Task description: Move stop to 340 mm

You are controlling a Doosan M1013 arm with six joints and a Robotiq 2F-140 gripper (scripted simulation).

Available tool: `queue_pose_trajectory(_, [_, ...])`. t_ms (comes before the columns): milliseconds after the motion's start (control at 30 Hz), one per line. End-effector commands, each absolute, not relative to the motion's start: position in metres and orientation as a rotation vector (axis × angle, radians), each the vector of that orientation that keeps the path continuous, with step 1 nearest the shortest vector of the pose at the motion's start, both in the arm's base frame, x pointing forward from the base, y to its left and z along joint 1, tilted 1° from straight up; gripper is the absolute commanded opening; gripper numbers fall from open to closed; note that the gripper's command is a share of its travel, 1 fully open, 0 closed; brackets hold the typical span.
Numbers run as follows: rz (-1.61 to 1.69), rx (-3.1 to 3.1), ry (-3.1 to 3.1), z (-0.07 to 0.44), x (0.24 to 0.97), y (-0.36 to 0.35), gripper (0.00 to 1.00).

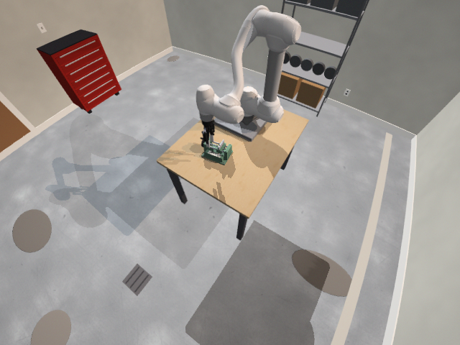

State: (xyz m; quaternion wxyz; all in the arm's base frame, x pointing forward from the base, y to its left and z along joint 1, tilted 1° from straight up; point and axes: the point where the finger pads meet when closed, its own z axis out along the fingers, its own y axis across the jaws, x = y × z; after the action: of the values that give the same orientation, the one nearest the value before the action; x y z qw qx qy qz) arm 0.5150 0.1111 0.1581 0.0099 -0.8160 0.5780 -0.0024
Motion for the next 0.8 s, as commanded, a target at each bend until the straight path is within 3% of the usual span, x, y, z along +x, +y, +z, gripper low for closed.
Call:
queue_pose_trajectory(0, [-0.013,-2.550,1.805,0.155,0.515,0.109,0.33])
queue_pose_trajectory(533, [-0.013,-2.550,1.805,0.153,0.471,-0.027,0.33])
queue_pose_trajectory(767, [-0.013,-2.550,1.805,0.153,0.467,-0.040,0.33])
